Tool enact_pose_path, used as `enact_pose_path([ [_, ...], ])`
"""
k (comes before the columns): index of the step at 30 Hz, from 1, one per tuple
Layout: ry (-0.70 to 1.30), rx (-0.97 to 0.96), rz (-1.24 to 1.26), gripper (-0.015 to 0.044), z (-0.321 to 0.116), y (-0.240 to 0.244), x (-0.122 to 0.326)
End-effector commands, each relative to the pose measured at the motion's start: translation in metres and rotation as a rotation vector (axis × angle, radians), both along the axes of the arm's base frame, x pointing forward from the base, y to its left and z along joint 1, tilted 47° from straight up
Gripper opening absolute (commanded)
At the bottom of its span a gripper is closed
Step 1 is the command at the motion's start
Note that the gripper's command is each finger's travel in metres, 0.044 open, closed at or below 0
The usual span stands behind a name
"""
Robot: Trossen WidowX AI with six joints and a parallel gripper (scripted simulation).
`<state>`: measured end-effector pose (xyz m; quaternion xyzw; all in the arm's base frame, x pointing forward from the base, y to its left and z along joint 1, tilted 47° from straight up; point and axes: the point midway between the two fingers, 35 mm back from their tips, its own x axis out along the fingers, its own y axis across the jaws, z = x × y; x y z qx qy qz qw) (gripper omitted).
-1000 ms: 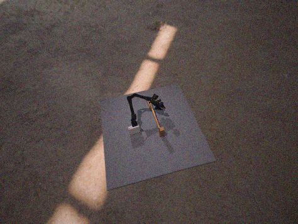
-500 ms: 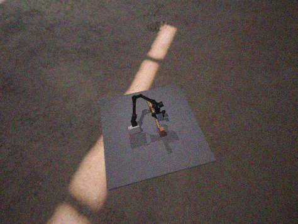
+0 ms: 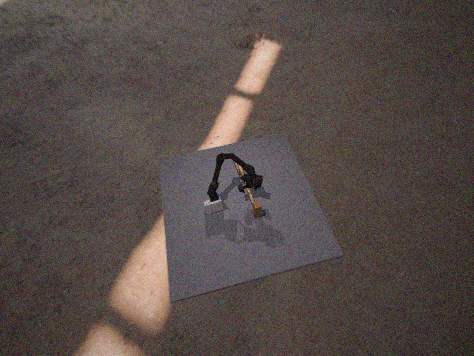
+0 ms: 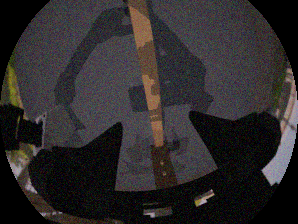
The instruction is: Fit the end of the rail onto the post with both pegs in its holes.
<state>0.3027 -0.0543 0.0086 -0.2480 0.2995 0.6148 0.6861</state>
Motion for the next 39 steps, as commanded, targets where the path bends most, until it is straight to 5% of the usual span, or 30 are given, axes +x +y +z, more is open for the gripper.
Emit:
enact_pose_path([
  [1,-0.035,0.039,0.025,0.044,0.003,0.001,0.001],
  [39,-0.035,0.039,0.024,0.044,-0.035,0.039,0.006],
])
